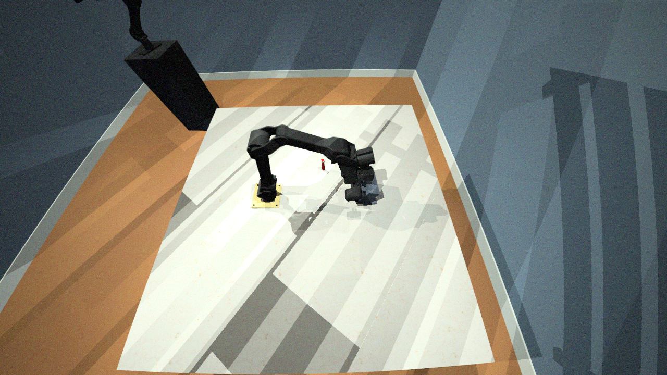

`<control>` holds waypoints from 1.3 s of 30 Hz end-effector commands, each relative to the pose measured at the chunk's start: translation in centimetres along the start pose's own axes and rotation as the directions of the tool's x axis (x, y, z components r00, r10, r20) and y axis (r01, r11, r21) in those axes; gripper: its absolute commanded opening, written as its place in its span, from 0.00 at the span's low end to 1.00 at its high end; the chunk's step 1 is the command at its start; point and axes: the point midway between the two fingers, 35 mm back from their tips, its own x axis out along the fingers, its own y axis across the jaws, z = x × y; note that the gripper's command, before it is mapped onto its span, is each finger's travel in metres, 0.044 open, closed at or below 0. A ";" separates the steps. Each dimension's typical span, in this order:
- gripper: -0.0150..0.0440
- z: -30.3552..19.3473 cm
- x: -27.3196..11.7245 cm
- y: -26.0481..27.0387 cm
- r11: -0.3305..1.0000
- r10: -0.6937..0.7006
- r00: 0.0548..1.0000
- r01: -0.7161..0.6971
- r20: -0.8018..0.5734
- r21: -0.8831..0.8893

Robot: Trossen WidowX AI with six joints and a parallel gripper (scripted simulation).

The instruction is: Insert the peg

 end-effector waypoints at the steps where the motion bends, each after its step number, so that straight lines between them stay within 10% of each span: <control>1: 1.00 -0.7 -0.6 2.2 0.999 0.041 0.999 -0.042 -0.025 -0.029; 39: 1.00 -11.5 -10.2 15.6 0.911 0.246 0.916 -0.330 -0.318 -0.246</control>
